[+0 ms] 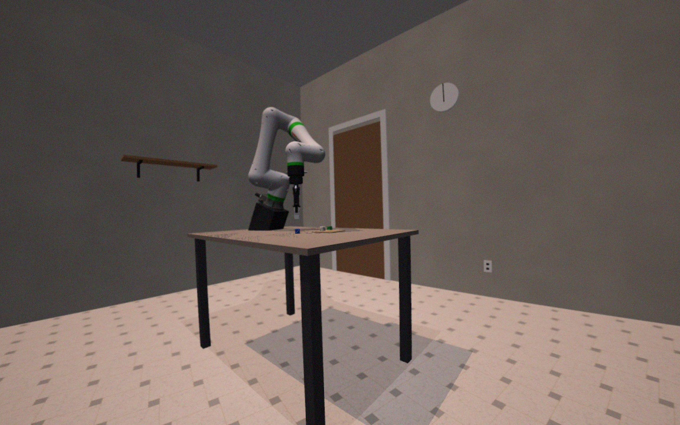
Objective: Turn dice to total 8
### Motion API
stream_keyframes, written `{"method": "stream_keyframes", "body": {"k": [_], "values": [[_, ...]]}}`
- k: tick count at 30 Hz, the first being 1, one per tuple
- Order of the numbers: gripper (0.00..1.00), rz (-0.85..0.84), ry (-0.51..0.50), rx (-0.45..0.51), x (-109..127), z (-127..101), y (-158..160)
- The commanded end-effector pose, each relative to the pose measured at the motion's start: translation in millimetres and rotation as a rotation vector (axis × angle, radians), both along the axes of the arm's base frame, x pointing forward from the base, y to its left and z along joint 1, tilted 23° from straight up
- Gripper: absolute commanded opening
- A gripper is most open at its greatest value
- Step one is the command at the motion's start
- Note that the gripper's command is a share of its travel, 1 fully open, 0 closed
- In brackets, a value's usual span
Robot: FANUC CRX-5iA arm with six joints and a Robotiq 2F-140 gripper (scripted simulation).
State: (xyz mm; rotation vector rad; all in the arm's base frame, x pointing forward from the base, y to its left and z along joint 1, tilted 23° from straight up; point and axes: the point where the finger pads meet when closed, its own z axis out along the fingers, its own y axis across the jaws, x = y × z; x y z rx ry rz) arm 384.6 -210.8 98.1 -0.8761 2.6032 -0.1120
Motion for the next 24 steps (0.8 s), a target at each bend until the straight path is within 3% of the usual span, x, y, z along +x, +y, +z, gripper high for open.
{"method": "stream_keyframes", "body": {"k": [1,24], "values": [[0.25,0.0,0.0,0.0,1.3,-2.4,-0.1],[0.25,0.0,0.0,0.0,14.7,-31.8,0.6]]}}
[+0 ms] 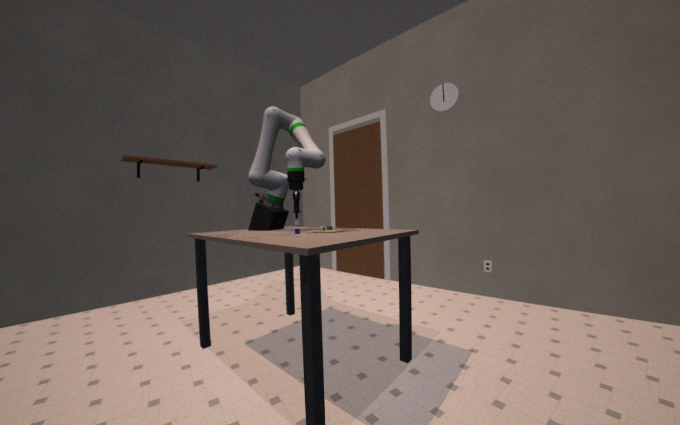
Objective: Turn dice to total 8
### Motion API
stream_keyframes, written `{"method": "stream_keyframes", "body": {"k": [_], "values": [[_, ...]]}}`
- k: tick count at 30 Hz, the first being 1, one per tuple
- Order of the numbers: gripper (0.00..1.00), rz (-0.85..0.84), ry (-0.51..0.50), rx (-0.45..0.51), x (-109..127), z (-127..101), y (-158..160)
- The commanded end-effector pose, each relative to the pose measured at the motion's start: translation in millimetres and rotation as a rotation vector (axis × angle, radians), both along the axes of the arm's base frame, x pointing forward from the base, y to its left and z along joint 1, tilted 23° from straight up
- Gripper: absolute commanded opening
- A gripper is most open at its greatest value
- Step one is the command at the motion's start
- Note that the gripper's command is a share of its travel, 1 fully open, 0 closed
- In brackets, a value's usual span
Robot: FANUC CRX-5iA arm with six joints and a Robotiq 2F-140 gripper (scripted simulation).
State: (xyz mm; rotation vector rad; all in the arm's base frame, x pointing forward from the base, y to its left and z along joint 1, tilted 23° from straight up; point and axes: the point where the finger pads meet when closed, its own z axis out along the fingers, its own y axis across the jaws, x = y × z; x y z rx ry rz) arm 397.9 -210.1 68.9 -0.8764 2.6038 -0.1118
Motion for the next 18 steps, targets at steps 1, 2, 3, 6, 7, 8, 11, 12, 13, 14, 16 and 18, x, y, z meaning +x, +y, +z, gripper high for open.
{"method": "stream_keyframes", "body": {"k": [1,2,3,6,7,8,11,12,13,14,16,18], "values": [[0.25,0.0,0.0,0.0,2.0,-3.9,-0.1],[0.25,0.0,0.0,0.0,2.0,-3.9,-0.1],[0.25,0.0,0.0,0.0,2.0,-3.9,-0.1],[0.25,0.0,0.0,0.0,3.5,-7.2,0.0],[0.25,0.0,0.0,0.0,4.0,-8.2,0.0],[0.25,0.0,0.0,0.0,4.4,-9.1,0.0],[0.25,0.0,0.0,0.0,5.4,-11.4,0.1],[0.25,0.0,0.0,0.0,5.7,-12.0,0.1],[0.25,0.0,0.0,0.0,6.0,-12.6,0.1],[0.25,0.0,0.0,0.0,6.2,-13.1,0.1],[0.25,0.0,0.0,0.0,6.5,-13.8,0.1],[0.25,0.0,0.0,0.0,6.7,-14.3,0.2]]}}
